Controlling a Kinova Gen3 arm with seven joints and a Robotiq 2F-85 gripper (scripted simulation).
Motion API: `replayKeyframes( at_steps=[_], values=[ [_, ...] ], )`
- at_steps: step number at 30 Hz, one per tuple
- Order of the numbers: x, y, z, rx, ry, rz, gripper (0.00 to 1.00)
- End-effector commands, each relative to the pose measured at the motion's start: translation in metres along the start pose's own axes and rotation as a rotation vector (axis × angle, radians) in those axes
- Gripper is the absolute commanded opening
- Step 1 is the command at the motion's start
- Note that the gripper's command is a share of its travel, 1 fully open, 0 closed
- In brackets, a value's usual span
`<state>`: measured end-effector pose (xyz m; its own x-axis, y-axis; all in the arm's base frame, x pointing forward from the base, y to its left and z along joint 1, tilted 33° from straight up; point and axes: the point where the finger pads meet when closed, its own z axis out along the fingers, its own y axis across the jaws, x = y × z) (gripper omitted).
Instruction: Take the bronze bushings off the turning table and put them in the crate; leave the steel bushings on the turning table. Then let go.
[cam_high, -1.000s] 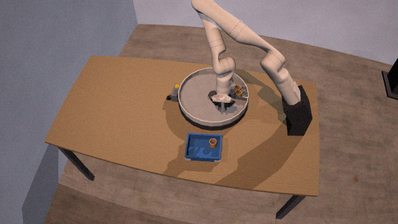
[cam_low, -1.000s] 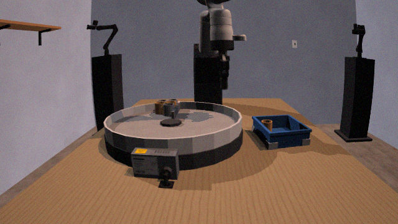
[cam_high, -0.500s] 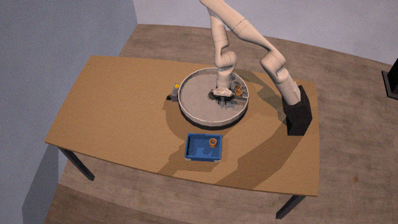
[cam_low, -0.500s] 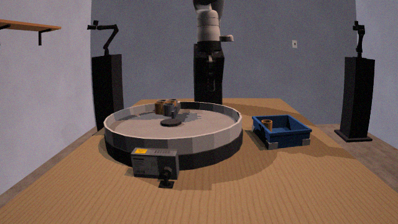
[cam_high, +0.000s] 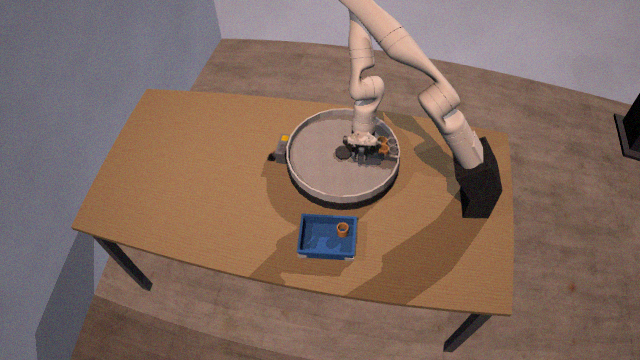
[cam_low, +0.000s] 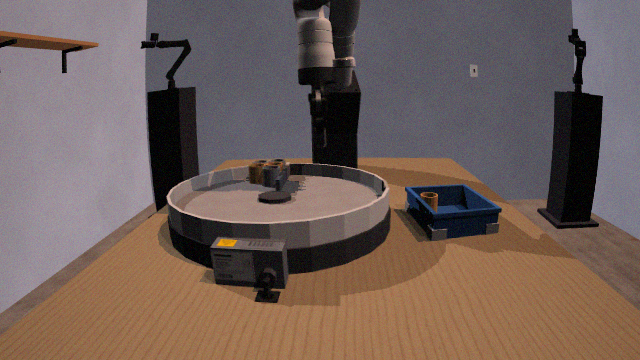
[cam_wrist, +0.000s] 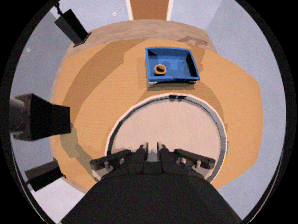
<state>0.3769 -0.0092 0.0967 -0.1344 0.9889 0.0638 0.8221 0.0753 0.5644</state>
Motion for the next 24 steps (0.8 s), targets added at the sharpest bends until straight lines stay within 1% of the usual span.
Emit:
replayKeyframes(
  at_steps=[1,12,17,24],
  values=[
    [-0.036,-0.01,-0.003,0.004,-0.034,0.066,0.18],
    [-0.036,-0.01,-0.003,0.004,-0.034,0.066,0.18],
    [-0.086,-0.025,-0.003,0.004,-0.033,0.065,0.18],
    [-0.086,-0.025,-0.003,0.004,-0.033,0.065,0.18]
  ],
)
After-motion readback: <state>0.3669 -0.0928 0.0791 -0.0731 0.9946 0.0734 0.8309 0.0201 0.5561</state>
